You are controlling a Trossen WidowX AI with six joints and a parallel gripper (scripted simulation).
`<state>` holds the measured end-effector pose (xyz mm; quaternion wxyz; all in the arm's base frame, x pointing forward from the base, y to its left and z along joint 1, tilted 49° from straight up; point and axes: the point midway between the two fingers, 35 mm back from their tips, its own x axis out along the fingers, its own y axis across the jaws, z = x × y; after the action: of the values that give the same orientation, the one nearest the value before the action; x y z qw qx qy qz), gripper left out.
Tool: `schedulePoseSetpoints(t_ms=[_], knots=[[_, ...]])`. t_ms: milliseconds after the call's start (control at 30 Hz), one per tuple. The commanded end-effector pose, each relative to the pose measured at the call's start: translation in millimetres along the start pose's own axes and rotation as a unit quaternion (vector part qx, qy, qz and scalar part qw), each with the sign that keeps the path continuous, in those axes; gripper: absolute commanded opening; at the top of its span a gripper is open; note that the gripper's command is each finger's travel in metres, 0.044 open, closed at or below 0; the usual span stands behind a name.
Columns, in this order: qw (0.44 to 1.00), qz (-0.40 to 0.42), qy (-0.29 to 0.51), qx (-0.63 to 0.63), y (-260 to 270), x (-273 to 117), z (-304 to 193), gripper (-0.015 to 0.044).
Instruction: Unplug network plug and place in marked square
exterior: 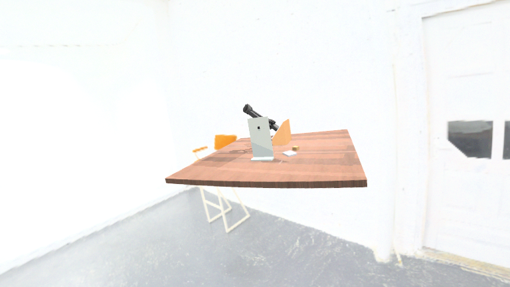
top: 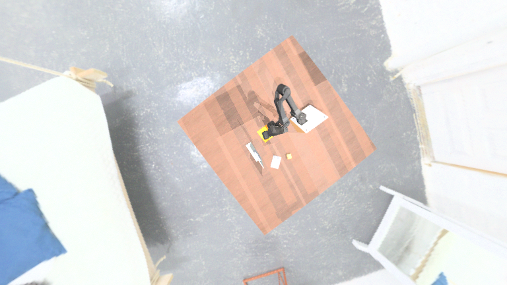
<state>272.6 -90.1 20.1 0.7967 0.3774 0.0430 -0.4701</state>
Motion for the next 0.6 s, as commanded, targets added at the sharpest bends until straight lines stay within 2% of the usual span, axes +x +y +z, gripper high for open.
schedulePoseSetpoints(t_ms=[0, 567], knots=[[1.000, -0.006, 0.003, -0.008, -7, 3, -2, 0.0000], [1.000, -0.006, 0.003, -0.008, -15, 13, -1, 0.0000]])
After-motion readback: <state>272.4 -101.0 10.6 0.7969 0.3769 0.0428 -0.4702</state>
